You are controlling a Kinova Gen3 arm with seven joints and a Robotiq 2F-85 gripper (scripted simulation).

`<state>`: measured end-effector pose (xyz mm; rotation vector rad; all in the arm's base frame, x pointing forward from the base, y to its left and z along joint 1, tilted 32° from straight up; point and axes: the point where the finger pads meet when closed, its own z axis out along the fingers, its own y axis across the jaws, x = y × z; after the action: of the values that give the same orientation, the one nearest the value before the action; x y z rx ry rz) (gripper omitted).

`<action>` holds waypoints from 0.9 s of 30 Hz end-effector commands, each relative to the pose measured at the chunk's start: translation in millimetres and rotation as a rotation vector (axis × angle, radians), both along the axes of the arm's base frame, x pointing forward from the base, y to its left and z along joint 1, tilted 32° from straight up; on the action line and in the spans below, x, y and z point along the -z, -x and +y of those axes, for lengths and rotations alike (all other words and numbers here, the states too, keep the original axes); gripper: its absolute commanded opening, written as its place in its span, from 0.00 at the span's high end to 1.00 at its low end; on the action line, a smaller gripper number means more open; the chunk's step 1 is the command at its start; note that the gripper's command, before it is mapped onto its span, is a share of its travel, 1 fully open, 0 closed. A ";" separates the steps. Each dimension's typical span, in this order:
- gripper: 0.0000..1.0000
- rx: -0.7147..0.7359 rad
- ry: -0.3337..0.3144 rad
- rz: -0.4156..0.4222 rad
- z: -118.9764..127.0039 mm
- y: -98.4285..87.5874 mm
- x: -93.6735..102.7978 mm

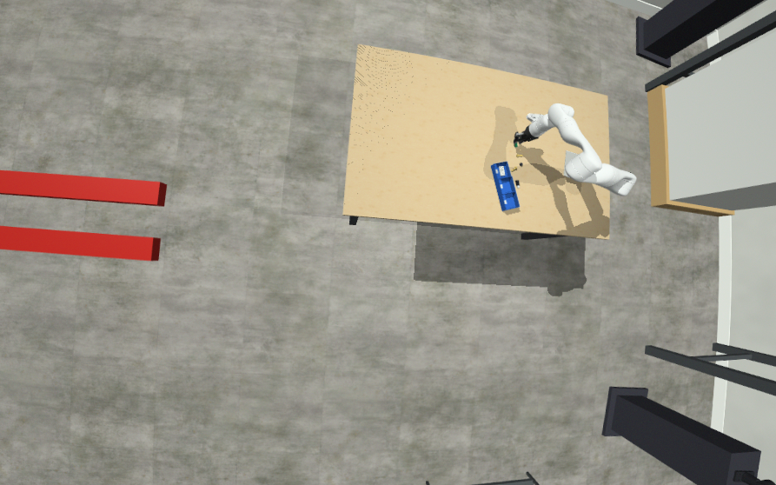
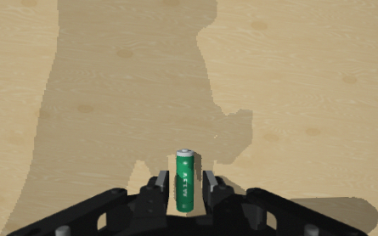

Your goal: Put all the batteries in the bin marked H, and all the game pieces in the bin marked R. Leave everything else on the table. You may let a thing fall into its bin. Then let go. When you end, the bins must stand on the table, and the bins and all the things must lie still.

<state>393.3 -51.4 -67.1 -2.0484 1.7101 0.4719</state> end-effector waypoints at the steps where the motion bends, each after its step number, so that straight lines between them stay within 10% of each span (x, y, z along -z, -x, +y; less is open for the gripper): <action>1: 0.71 0.002 0.006 -0.004 0.9 -3.2 3.9; 21: 0.71 0.002 0.002 -0.001 3.9 -1.6 8.8; 22: 0.91 0.002 0.002 -0.001 3.9 -1.6 8.8; 27: 0.91 0.002 0.002 -0.001 3.9 -1.6 8.8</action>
<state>393.8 -46.8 -74.7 -2.0463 1.7126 0.4734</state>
